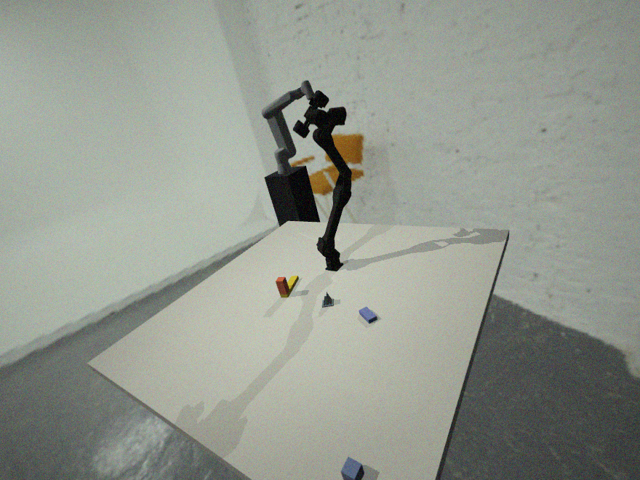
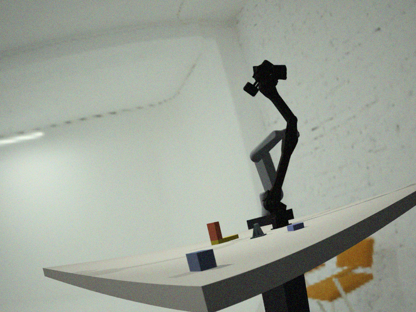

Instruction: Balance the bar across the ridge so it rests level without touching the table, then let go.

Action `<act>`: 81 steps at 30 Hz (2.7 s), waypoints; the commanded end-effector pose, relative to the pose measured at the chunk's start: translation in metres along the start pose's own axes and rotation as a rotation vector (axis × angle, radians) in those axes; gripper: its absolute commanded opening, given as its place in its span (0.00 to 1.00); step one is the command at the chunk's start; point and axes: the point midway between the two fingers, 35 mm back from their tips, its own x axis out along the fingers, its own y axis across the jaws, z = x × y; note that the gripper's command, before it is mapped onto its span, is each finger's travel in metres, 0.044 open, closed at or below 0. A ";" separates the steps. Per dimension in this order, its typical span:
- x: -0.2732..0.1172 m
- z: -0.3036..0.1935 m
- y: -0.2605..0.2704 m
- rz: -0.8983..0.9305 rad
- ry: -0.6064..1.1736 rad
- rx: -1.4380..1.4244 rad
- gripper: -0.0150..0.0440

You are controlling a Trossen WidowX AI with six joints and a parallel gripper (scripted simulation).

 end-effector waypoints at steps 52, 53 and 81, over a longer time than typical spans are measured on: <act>-0.158 -0.041 -0.519 -1.175 0.794 -1.018 0.79; -0.163 -0.030 -0.524 -1.223 0.772 -1.034 0.79; -0.226 0.138 -0.541 -1.857 0.112 -1.276 0.79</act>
